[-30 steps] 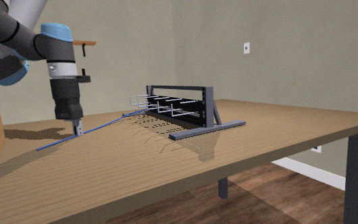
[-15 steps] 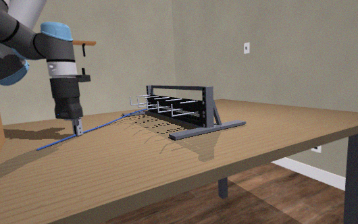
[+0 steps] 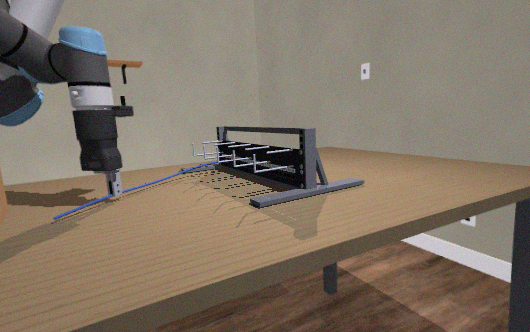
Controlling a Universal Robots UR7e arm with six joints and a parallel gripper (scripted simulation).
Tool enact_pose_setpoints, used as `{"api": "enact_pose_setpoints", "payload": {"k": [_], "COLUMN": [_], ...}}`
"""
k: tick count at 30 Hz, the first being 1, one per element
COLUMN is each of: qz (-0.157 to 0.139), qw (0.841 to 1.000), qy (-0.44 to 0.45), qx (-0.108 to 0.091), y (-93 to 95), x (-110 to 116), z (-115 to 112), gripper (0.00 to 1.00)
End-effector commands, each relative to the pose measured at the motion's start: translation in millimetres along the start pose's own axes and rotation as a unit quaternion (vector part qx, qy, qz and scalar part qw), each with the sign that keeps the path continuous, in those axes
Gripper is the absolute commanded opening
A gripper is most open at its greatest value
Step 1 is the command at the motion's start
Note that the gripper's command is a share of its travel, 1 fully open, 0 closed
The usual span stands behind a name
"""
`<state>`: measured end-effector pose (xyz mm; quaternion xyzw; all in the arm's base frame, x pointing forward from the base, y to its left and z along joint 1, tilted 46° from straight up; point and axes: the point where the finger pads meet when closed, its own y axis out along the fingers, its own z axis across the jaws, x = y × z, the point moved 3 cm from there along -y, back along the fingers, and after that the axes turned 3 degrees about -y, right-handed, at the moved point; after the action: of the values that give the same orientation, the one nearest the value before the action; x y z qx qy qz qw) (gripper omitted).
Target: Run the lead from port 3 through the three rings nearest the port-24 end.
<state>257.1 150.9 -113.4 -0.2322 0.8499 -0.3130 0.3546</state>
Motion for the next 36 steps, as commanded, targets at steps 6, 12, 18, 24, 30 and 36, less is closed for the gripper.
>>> {"api": "enact_pose_setpoints", "payload": {"k": [6,12,18,24,30,36], "qz": [0.000,0.000,0.000,0.000,0.000,0.000], "qw": [1.000,1.000,1.000,1.000,1.000,1.000], "qy": [0.000,0.000,0.000,0.000,0.000,0.000], "qx": [0.001,0.001,0.001,0.001,0.001,0.001], "y": [-11.5,-17.2,-22.6,-25.0,-26.7,-26.9], "x": [-0.1,-0.1,-0.1,-0.1,0.0,-0.1], "z": [0.4,0.4,0.4,0.4,0.4,0.4], "gripper": [0.00,0.00,0.00,0.00,0.00,0.00]}}
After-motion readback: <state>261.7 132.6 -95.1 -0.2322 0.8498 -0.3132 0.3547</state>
